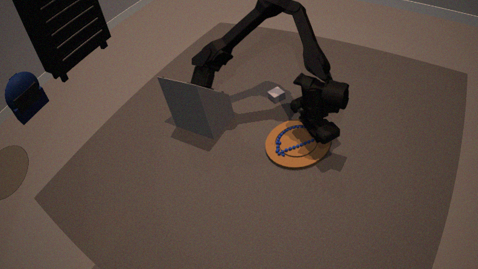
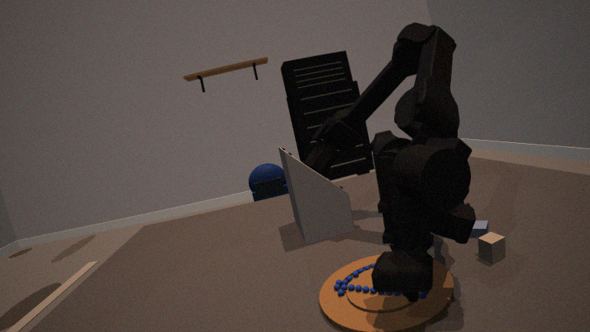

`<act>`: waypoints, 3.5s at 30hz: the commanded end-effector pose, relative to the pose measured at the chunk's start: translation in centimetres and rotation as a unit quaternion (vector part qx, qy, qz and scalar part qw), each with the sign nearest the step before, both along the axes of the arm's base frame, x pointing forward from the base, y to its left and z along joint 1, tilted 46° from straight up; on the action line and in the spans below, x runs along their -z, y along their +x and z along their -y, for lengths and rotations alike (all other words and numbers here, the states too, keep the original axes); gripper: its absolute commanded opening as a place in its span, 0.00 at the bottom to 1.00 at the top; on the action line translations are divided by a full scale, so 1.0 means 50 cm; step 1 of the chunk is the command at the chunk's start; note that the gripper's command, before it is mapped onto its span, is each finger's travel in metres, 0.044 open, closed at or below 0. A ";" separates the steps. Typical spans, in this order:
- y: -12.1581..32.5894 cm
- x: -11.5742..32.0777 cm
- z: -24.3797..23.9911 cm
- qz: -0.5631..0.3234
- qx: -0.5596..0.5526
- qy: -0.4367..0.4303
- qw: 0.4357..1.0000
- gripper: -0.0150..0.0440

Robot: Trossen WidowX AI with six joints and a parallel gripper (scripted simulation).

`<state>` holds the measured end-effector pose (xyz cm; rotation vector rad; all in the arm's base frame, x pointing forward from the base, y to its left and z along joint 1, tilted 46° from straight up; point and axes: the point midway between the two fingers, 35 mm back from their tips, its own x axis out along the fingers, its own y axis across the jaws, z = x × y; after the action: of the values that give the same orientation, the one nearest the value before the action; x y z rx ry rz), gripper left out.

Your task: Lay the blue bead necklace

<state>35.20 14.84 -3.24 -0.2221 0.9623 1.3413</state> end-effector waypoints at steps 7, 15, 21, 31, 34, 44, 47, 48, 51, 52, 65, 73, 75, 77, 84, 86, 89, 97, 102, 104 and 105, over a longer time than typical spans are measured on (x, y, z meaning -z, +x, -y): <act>0.001 -0.001 0.001 0.000 0.000 0.000 1.000 0.25; 0.001 -0.001 0.001 0.000 0.000 0.000 1.000 0.25; 0.001 -0.001 0.001 0.000 0.000 0.000 1.000 0.25; 0.001 -0.001 0.001 0.000 0.000 0.000 1.000 0.25; 0.001 -0.001 0.001 0.000 0.000 0.000 1.000 0.25; 0.000 -0.008 0.009 -0.001 0.002 0.001 1.000 0.25; 0.010 -0.009 0.008 -0.001 0.002 0.001 1.000 0.25; 0.016 -0.009 0.007 -0.001 0.002 0.001 1.000 0.25; 0.025 -0.010 0.006 -0.001 0.002 0.001 1.000 0.25; 0.025 -0.010 0.006 -0.001 0.002 0.001 1.000 0.25; 0.024 -0.003 0.000 0.000 0.001 0.000 1.000 0.48; 0.024 -0.003 0.000 0.000 0.001 0.000 1.000 0.83; 0.024 -0.007 0.004 -0.001 0.002 0.001 1.000 0.92; 0.023 -0.005 0.001 -0.002 0.002 0.000 1.000 1.00; 0.023 -0.009 0.006 -0.001 0.002 0.001 1.000 1.00; 0.023 -0.009 0.006 -0.001 0.002 0.001 1.000 1.00; 0.023 -0.009 0.006 -0.001 0.002 0.001 1.000 1.00; 0.023 -0.009 0.006 -0.001 0.002 0.001 1.000 1.00; 0.019 -0.026 0.036 -0.062 0.061 -0.006 0.996 0.82; 0.014 -0.038 0.058 -0.107 0.104 -0.011 0.989 0.73; 0.013 -0.041 0.064 -0.118 0.115 -0.012 0.986 0.69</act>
<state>35.79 13.06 -1.97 -0.0593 1.1028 1.2373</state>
